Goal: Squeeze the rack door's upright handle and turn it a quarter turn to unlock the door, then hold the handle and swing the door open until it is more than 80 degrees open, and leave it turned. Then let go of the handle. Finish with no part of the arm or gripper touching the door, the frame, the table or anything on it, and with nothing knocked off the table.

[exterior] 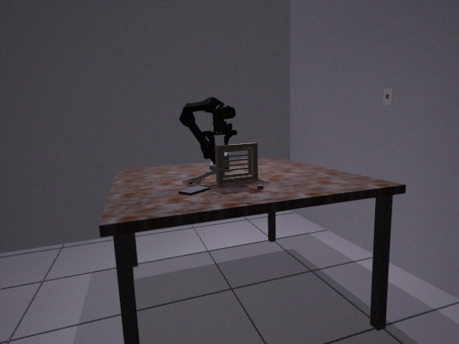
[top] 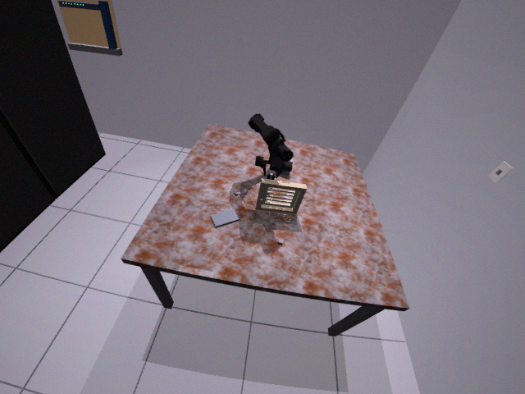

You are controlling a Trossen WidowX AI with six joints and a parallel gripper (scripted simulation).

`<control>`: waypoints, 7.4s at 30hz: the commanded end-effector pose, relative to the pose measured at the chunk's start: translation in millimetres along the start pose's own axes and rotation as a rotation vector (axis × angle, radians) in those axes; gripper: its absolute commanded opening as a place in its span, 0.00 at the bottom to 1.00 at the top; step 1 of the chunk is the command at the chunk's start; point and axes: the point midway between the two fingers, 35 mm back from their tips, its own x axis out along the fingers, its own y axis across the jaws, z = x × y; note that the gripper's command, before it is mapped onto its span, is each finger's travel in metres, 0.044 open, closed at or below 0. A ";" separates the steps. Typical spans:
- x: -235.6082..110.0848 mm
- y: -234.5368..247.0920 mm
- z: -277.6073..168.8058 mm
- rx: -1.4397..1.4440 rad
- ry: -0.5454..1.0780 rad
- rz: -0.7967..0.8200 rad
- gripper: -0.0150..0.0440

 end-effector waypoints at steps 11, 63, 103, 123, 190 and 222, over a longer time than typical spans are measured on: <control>25.5 1.3 -3.0 -0.033 0.068 0.001 0.75; 31.2 1.2 -3.6 1.068 0.075 -0.044 0.29; 31.3 1.2 -3.6 1.871 0.057 -0.077 0.75; 31.3 1.3 -3.6 0.915 0.077 -0.037 0.75; 31.2 1.2 -3.6 -1.784 0.059 0.074 0.44; 30.0 6.1 -16.2 -1.505 0.066 0.063 0.29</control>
